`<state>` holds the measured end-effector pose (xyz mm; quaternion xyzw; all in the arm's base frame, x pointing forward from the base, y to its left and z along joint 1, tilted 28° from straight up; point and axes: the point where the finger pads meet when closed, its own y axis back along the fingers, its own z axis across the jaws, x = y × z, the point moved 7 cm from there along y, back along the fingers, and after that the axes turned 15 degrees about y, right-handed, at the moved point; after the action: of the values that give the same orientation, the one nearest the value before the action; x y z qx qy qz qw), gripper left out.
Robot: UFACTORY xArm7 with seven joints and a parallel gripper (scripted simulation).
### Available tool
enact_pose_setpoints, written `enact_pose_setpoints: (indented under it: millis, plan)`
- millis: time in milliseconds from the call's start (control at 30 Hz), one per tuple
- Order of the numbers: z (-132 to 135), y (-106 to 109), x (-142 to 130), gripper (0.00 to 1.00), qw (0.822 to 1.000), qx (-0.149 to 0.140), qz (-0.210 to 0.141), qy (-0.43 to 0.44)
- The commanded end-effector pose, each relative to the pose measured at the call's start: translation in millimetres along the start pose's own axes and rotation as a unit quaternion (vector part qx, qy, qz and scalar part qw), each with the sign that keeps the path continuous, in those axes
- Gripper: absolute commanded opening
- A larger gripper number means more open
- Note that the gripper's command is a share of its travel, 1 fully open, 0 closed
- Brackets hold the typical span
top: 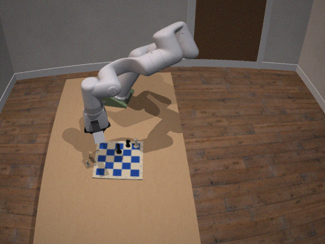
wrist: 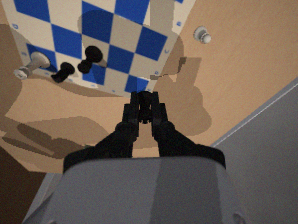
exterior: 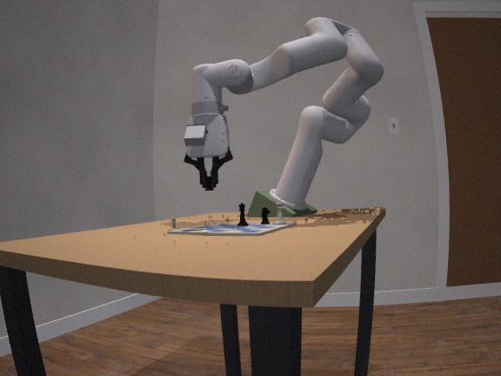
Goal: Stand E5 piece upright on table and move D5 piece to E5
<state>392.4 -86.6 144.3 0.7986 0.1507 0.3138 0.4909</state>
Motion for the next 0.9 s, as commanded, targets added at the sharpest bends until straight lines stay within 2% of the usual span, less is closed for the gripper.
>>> enact_pose_setpoints:
  millis: [0, 333, 433, 567, 867]
  plan:
    - [-2.1, 17.6, 1.3, 0.00, 1.000, -0.002, -0.001, 0.001]
    - [-2.3, 17.6, 0.9, 0.00, 1.000, -0.002, -0.001, -0.001]
    - [-10.3, 17.5, -13.3, 0.00, 0.998, -0.002, -0.002, -0.069]
    - [-23.5, 17.8, -33.7, 0.00, 0.985, -0.002, 0.000, -0.171]
    - [-23.7, 17.8, -34.1, 0.00, 0.985, -0.002, 0.000, -0.173]
